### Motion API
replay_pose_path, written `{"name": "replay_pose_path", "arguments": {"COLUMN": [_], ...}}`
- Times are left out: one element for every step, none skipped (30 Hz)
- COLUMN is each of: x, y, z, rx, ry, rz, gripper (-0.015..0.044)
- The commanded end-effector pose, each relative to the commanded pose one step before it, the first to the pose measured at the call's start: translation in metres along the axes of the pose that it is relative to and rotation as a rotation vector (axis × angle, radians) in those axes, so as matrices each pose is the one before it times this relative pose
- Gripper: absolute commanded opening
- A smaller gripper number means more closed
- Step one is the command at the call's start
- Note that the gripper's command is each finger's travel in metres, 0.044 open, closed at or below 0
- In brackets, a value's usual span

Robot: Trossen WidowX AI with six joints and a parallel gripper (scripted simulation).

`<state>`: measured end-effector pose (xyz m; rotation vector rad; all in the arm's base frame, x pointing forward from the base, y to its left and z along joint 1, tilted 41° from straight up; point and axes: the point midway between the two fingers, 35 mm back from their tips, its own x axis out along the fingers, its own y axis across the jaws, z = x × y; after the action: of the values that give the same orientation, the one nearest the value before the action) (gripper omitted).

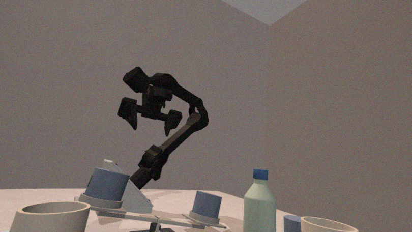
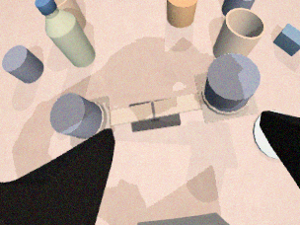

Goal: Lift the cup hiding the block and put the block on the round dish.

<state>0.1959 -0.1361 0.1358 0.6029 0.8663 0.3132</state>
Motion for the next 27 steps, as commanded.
{"name": "replay_pose_path", "arguments": {"x": [-0.00720,-0.00037,0.00000,0.00000,0.00000,0.00000,0.00025,0.00076,0.00127,0.00178,0.00229,0.00276,0.00295,0.00296,0.00297,0.00297,0.00303,0.00303,0.00305,0.00306,0.00308,0.00309,0.00311,0.00312,0.00313,0.00315,0.00298], "y": [0.01434,0.00066,0.00000,0.00000,0.00000,0.00000,0.00012,0.00037,0.00063,0.00090,0.00120,0.00149,0.00166,0.00174,0.00182,0.00190,0.00211,0.00217,0.00225,0.00232,0.00239,0.00246,0.00253,0.00260,0.00266,0.00272,0.00245], "z": [-0.01995,-0.00075,0.00000,0.00000,0.00000,0.00000,0.00011,0.00033,0.00055,0.00077,0.00098,0.00118,0.00124,0.00123,0.00121,0.00119,0.00124,0.00117,0.00111,0.00104,0.00097,0.00090,0.00082,0.00074,0.00065,0.00056,0.00041], "rx": [-0.0010,0.0001,0.0000,0.0000,0.0000,0.0000,0.0023,0.0069,0.0114,0.0159,0.0204,0.0245,0.0260,0.0260,0.0259,0.0258,0.0283,0.0281,0.0280,0.0280,0.0279,0.0278,0.0277,0.0277,0.0276,0.0275,0.0285], "ry": [-0.08301,-0.00463,0.00000,0.00000,0.00000,0.00000,0.00167,0.00501,0.00837,0.01173,0.01510,0.01815,0.01936,0.01936,0.01925,0.01909,0.01746,0.01738,0.01734,0.01727,0.01717,0.01703,0.01687,0.01668,0.01647,0.01622,0.01493], "rz": [0.06984,0.00267,0.00000,0.00000,0.00000,0.00000,0.00050,0.00145,0.00229,0.00294,0.00331,0.00330,0.00270,0.00186,0.00103,0.00020,0.00242,0.00167,0.00094,0.00022,-0.00050,-0.00121,-0.00190,-0.00259,-0.00326,-0.00392,-0.00591], "gripper": [0.0440,0.0440,0.0440,0.0440,0.0440,0.0440,0.0440,0.0440,0.0440,0.0440,0.0440,0.0440,0.0440,0.0440,0.0440,0.0440,0.0440,0.0440,0.0440,0.0440,0.0440,0.0440,0.0440,0.0440,0.0440,0.0440,0.0440]}}
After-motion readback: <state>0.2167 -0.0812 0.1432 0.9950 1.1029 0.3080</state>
